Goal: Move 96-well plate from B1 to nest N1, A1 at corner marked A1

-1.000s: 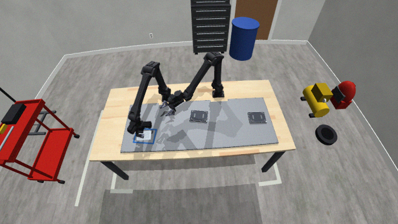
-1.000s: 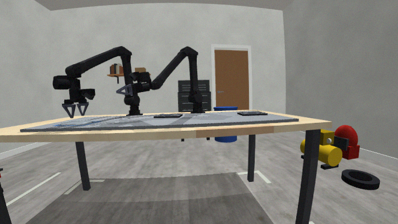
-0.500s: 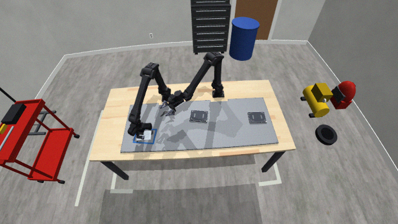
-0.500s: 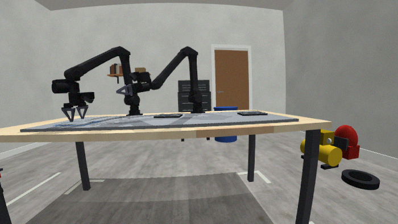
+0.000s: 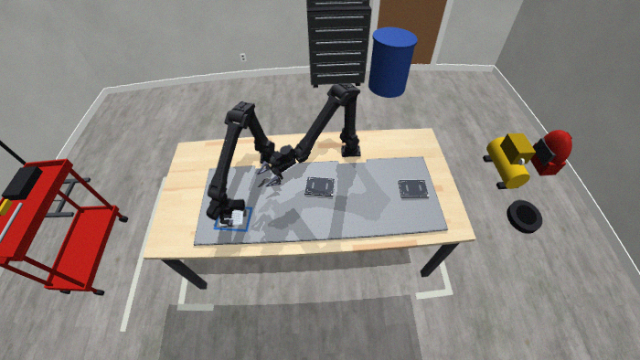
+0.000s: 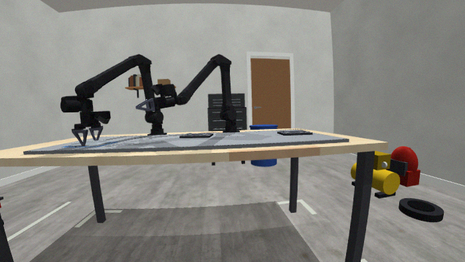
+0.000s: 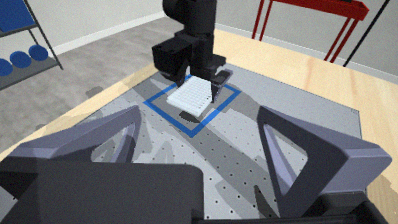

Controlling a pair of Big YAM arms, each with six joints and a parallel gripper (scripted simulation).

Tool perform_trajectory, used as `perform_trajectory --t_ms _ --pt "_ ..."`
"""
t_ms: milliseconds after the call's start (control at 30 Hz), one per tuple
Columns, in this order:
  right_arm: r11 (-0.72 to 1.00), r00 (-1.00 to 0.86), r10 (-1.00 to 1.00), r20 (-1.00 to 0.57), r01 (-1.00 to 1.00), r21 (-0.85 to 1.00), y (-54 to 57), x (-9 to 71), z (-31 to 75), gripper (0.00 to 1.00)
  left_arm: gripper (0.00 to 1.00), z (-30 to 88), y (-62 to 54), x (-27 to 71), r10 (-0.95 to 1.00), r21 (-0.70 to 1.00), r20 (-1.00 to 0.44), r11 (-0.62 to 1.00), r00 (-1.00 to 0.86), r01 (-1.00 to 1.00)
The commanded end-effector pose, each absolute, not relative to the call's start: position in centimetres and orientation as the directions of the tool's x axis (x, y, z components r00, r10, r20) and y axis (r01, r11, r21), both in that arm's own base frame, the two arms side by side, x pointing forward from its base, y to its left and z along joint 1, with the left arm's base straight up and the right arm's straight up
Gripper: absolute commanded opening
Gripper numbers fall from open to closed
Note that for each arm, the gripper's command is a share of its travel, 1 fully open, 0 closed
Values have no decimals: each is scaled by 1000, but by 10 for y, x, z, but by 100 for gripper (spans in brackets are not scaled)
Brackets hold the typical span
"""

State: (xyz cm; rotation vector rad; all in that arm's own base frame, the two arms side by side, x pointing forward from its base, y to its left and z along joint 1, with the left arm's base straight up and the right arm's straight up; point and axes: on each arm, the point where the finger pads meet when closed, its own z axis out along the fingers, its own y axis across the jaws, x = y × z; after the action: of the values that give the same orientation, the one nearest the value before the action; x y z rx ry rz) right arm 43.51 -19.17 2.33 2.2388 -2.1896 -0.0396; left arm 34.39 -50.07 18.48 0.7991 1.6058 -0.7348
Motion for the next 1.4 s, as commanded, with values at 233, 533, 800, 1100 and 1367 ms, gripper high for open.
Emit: perform_trajectory --t_ms 233,533,800,1100,1367 --pt "-59 59 -998 21 -997 -40 -194 451 43 76 100 203 -509 353 64 -54 -992 580 -112 813" --pt "-58 57 -998 24 -997 -44 -196 454 74 73 100 203 -509 353 64 -54 -992 580 -112 813" --pt "-53 52 -998 25 -997 -47 -199 453 103 81 100 203 -509 353 64 -54 -992 580 -112 813" --pt "-53 52 -998 18 -998 -32 -199 454 95 81 100 225 -470 377 183 61 -981 594 -61 802" --pt "48 -49 -999 8 -998 -27 -140 426 87 81 100 246 -378 401 363 151 -927 586 -91 796"
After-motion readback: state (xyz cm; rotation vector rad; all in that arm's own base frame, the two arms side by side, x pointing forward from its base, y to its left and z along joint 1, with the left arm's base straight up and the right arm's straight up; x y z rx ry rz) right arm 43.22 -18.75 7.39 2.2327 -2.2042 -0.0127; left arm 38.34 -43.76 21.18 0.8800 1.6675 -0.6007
